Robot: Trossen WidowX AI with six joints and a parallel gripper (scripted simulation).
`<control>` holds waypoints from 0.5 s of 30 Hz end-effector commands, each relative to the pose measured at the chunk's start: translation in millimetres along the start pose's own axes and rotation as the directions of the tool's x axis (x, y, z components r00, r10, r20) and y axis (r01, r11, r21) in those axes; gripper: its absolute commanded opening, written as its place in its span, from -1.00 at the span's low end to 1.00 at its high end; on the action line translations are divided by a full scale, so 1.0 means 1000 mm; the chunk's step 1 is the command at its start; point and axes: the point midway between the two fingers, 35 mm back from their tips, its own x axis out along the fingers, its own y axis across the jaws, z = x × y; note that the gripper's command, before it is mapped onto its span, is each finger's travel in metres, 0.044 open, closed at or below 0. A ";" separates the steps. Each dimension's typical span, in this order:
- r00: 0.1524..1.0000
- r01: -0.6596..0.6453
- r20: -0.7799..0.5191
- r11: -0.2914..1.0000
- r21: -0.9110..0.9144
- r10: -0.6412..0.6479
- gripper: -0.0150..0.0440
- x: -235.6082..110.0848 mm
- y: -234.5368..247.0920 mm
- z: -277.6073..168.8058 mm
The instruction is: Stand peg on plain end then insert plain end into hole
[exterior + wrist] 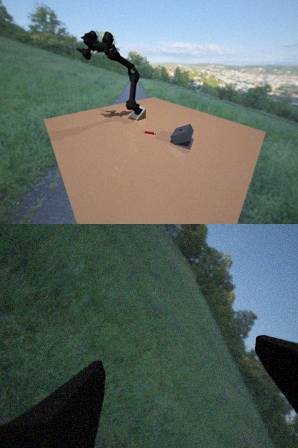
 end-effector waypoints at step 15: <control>0.868 -0.466 0.134 0.878 -0.108 0.477 1.00 0.004 0.203 0.059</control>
